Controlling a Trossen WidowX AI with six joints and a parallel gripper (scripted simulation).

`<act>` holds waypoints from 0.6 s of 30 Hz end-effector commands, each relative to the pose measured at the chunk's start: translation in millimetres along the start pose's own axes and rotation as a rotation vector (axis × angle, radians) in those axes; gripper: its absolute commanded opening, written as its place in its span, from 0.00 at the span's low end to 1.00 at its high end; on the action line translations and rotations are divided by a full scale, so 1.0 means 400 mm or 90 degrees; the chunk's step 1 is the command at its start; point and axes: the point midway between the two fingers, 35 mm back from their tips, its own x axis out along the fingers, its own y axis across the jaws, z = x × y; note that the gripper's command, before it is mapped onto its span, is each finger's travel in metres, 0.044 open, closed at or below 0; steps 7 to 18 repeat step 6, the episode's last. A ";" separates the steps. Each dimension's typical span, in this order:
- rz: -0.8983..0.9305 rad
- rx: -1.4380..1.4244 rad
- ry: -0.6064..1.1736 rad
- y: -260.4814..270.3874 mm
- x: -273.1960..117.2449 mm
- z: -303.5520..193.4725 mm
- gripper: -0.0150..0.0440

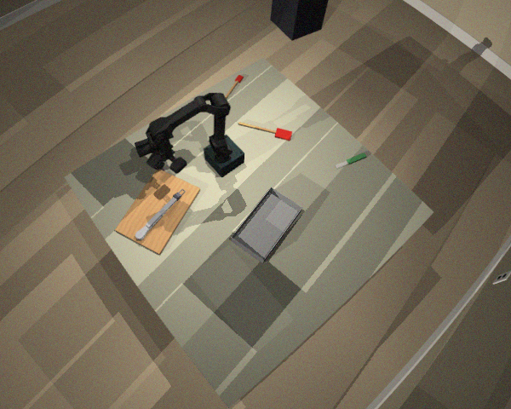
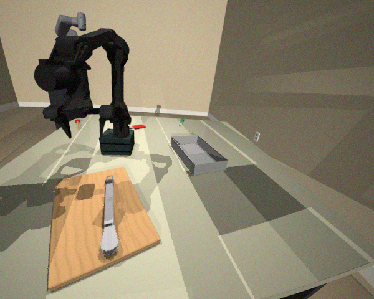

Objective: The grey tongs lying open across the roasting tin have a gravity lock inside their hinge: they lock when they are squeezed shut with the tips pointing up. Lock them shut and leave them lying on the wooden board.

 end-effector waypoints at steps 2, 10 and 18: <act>-0.001 0.002 -0.003 0.000 -0.006 0.000 1.00; -0.001 0.002 -0.003 0.000 -0.006 0.000 1.00; -0.001 0.002 -0.003 0.000 -0.006 0.000 1.00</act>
